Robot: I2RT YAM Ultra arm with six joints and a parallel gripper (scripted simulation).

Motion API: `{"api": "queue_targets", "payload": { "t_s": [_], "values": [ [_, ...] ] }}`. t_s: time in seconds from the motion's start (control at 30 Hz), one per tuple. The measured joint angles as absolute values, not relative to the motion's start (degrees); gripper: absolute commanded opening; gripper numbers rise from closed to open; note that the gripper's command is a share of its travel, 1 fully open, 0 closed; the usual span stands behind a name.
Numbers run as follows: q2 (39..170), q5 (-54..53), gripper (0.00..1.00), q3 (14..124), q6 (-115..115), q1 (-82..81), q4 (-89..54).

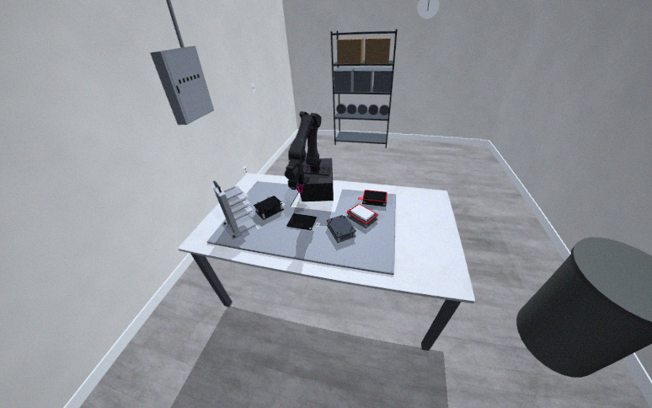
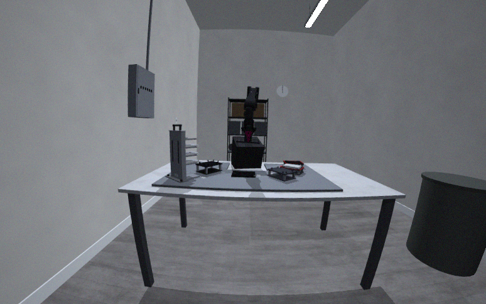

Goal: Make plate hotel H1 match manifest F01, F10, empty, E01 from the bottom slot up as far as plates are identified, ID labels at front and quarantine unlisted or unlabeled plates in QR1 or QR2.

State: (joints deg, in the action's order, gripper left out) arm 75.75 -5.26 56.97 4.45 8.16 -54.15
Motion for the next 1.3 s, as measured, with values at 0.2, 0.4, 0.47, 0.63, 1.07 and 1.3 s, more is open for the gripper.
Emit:
{"api": "queue_targets", "payload": {
  "t_s": [0.2, 0.4, 0.47, 0.63, 1.07, 1.3],
  "values": [
    [75.9, -5.9, 0.0, 57.6, 5.8, 10.8, -55.2],
    [77.2, -6.9, 0.0, 58.2, 9.6, 15.8, -55.3],
    [77.8, -7.3, 0.0, 58.5, 11.1, 17.3, -55.4],
    [78.7, -8.0, 0.0, 59.3, 14.1, 20.2, -55.5],
    [75.2, -10.7, 0.0, 53.1, 17.1, 29.6, -48.5],
    [73.4, -12.3, 0.0, 50.1, 17.1, 33.3, -43.7]
  ]
}}
